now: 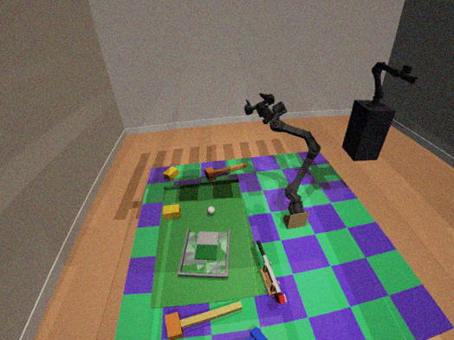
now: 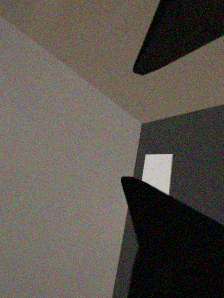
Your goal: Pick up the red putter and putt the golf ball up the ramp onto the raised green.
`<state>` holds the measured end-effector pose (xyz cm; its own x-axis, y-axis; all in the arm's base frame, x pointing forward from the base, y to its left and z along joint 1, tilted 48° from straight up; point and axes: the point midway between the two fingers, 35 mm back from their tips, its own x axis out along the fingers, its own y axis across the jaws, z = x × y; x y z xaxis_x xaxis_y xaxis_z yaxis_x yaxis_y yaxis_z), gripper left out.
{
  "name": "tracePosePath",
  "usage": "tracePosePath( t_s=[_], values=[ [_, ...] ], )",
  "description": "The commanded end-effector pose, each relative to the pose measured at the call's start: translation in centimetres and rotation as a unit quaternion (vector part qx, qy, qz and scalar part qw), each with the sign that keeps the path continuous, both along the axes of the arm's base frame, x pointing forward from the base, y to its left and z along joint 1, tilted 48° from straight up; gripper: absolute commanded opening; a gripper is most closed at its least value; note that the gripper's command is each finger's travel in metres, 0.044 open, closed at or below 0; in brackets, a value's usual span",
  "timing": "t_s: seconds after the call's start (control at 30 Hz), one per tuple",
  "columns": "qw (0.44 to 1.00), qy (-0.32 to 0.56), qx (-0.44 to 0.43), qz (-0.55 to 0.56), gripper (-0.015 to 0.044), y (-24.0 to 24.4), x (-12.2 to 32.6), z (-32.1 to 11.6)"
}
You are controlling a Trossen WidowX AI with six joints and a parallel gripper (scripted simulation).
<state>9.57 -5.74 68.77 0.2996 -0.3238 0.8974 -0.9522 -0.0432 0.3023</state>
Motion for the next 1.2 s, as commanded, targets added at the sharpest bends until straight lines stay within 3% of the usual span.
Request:
tracePosePath(
  t_s=[0.0, 0.23, 0.57, 0.77, 1.17],
  values=[
    [0.999, 0.042, -0.01, 0.003, 0.044, 0.3, 2.8, -0.9],
    [0.983, 0.174, -0.05, -0.037, 0.044, 0.9, 10.3, -4.0],
    [0.892, 0.407, -0.18, -0.074, 0.044, 5.5, 23.9, -13.9],
    [0.849, 0.465, -0.239, -0.076, 0.044, 7.8, 27.1, -17.8],
    [0.63, 0.599, -0.486, -0.085, 0.044, 16.8, 33.5, -33.2]
  ],
)
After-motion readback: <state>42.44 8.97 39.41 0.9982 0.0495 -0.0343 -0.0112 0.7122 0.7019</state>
